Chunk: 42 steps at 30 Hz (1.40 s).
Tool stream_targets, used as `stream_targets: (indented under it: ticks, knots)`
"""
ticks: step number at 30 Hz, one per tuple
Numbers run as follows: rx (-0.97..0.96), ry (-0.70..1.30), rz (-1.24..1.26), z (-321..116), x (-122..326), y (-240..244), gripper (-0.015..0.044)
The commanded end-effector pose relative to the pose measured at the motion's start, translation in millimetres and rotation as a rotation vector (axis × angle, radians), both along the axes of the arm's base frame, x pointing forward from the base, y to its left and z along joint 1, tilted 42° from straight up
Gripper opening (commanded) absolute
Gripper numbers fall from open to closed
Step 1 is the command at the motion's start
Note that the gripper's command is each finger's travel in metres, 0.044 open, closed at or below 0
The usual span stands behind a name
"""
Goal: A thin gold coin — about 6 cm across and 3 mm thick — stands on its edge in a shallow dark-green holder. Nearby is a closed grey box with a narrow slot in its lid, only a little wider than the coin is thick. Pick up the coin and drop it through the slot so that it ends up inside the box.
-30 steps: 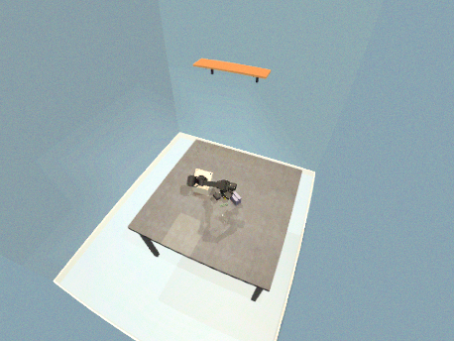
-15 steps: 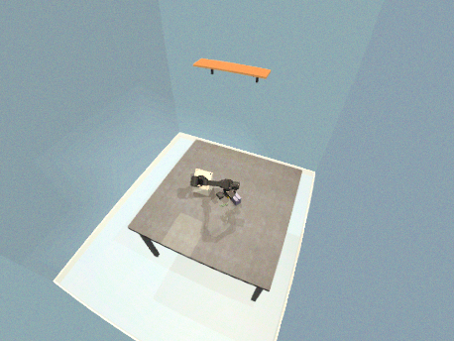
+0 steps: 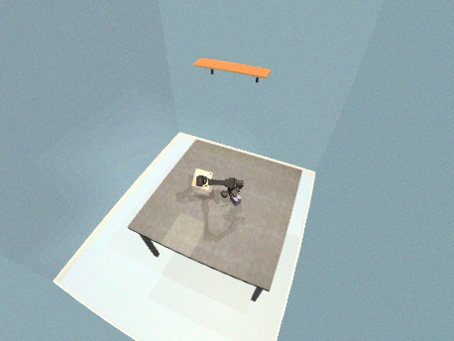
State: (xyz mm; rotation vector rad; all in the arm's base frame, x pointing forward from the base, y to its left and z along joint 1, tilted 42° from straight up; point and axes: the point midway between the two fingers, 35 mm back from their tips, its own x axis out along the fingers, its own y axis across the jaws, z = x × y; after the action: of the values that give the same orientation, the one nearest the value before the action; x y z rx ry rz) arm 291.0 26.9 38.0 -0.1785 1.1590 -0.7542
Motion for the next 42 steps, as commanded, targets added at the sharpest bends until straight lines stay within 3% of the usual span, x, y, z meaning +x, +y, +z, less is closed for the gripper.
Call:
stream_targets:
  ticks: [1,16,42]
  knots:
    - [0.000,0.006,-0.001,-5,6,7,0.0000]
    - [-0.023,0.028,0.003,-24,27,30,0.0000]
    - [-0.020,0.031,0.012,-25,28,30,0.0000]
